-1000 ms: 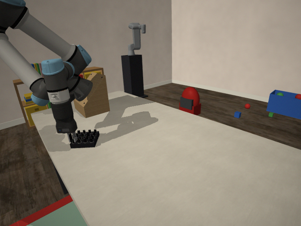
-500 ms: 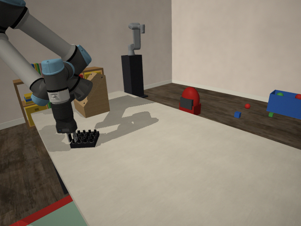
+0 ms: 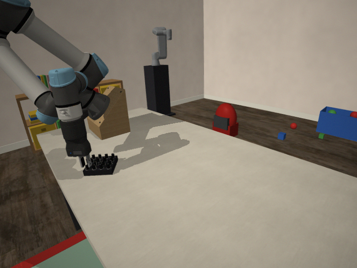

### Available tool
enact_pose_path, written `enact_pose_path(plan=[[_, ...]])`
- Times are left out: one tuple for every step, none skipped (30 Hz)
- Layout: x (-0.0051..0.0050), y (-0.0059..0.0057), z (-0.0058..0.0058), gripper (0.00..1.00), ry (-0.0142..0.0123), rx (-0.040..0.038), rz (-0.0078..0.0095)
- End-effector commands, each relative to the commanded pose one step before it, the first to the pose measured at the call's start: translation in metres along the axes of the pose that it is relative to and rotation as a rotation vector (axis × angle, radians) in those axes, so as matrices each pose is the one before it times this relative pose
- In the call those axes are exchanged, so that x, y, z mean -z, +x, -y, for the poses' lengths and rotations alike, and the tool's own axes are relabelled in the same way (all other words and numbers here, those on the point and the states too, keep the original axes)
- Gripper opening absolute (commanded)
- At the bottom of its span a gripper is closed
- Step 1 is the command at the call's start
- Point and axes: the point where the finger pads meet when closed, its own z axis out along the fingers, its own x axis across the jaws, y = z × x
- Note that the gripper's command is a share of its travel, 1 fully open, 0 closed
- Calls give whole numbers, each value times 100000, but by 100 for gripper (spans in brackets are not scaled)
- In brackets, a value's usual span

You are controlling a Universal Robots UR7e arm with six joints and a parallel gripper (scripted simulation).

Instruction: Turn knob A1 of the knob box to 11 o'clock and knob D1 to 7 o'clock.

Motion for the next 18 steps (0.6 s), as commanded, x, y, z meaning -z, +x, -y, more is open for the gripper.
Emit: enact_pose_path(plan=[[1104, 4, -42, 46, -120, -58, -39], [296, 0, 0, 46, 0, 0, 0], [294, 1, -1, 46, 1, 0, -1], [286, 0, 0, 46, 0, 0, 0], [269, 0, 0, 46, 0, 0, 0], [245, 0, 0, 46, 0, 0, 0], [216, 0, 0, 46, 0, 0, 0], [182, 0, 0, 46, 0, 0, 0], [145, 0, 0, 46, 0, 0, 0], [108, 0, 0, 46, 0, 0, 0], [73, 0, 0, 46, 0, 0, 0], [41, 0, 0, 46, 0, 0, 0], [0, 0, 0, 46, 0, 0, 0], [0, 0, 0, 46, 0, 0, 0], [16, 0, 0, 46, 0, 0, 0], [3, 0, 0, 46, 0, 0, 0], [0, 0, 0, 46, 0, 0, 0], [0, 0, 0, 46, 0, 0, 0]])
